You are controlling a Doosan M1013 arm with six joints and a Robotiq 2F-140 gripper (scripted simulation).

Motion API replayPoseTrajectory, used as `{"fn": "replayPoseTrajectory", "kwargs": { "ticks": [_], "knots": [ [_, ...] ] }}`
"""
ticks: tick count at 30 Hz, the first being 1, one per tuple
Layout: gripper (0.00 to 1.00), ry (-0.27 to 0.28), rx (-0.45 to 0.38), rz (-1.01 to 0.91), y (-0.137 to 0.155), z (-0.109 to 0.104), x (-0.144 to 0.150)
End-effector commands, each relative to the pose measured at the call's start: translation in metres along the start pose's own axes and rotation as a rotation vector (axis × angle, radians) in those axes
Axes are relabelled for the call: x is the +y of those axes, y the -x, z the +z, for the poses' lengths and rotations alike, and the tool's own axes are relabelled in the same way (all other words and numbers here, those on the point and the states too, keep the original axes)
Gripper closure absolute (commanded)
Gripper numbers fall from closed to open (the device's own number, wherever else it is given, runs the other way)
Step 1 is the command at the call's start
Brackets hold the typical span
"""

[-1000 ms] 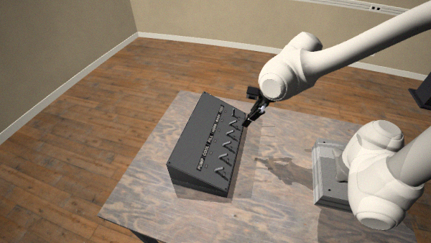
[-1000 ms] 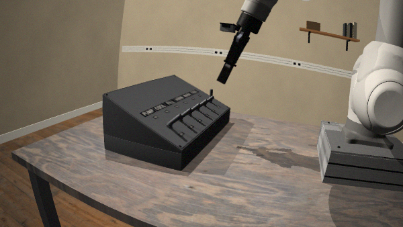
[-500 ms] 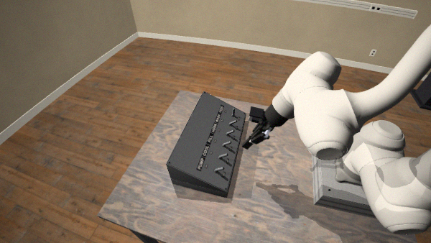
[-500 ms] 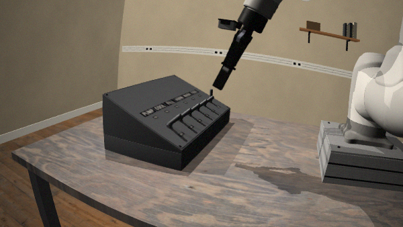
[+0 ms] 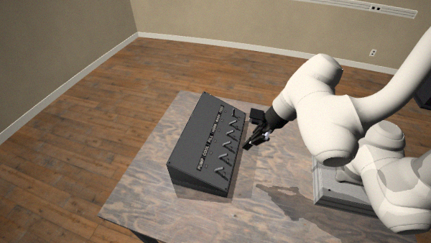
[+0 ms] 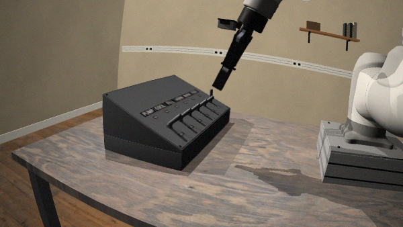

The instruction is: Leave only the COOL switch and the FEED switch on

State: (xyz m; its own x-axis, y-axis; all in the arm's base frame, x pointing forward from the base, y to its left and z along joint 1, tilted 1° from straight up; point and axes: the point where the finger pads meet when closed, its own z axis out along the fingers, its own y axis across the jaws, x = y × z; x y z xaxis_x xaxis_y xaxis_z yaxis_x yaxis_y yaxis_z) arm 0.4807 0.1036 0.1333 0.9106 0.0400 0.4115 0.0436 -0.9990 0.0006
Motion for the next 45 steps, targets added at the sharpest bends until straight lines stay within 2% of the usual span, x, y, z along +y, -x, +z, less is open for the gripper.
{"fn": "replayPoseTrajectory", "kwargs": {
  "ticks": [1, 28, 37, 45],
  "knots": [
    [0.90, 0.000, 0.001, 0.000, 0.000, 0.000, 0.000],
    [0.90, 0.000, 0.000, 0.000, 0.000, 0.002, 0.000],
    [0.90, 0.000, 0.000, 0.000, 0.000, 0.011, 0.000],
    [0.90, 0.000, 0.000, 0.000, 0.000, 0.031, -0.001]
  ]
}}
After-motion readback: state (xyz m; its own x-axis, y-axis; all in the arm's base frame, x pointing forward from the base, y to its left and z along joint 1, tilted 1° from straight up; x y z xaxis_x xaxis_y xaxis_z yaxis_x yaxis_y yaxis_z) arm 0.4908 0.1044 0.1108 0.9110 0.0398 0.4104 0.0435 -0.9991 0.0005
